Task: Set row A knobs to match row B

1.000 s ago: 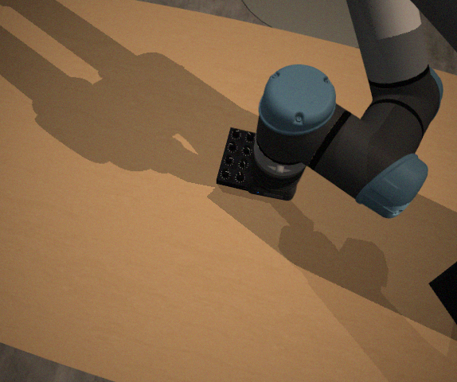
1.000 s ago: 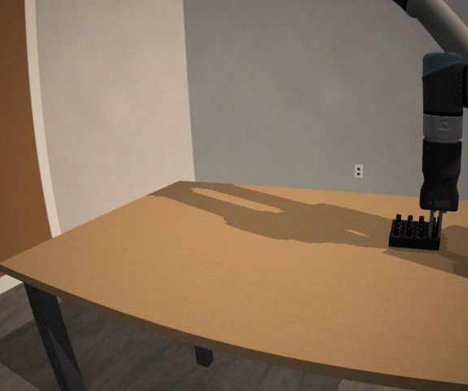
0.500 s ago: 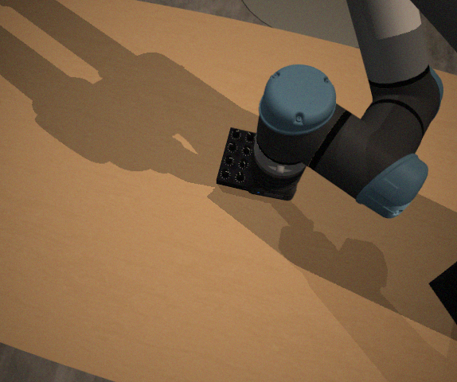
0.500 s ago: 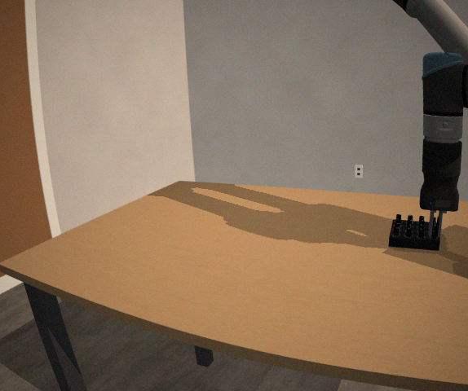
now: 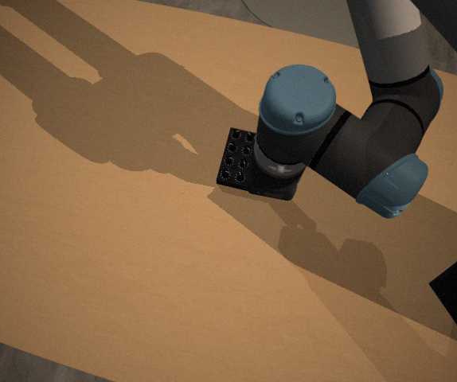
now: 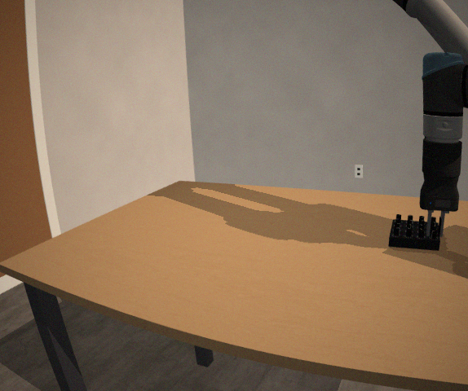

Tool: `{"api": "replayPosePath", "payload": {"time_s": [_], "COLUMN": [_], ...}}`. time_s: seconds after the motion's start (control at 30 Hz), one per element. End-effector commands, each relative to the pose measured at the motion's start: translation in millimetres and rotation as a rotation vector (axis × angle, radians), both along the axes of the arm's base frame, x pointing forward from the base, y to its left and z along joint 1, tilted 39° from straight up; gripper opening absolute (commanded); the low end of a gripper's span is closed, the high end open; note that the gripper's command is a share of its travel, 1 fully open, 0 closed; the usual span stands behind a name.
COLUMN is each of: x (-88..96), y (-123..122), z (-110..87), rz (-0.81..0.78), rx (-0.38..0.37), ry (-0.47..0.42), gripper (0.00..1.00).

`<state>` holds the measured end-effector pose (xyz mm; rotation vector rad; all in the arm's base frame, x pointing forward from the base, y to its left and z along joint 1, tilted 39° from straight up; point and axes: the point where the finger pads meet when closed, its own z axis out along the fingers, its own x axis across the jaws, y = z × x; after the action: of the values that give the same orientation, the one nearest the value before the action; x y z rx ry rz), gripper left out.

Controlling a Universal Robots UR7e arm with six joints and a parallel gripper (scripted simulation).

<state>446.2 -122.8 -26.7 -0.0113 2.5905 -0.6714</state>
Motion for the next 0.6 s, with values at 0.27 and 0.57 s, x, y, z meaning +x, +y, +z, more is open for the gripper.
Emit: {"api": "replayPosePath", "payload": {"time_s": [0.27, 0.57], "x": [0.1, -3.6], "y": [0.2, 4.0], "z": [0.4, 6.9], "rz": [0.0, 0.0], "rx": [0.0, 0.0], "ry": [-0.001, -0.001], "gripper": [0.46, 0.46]}}
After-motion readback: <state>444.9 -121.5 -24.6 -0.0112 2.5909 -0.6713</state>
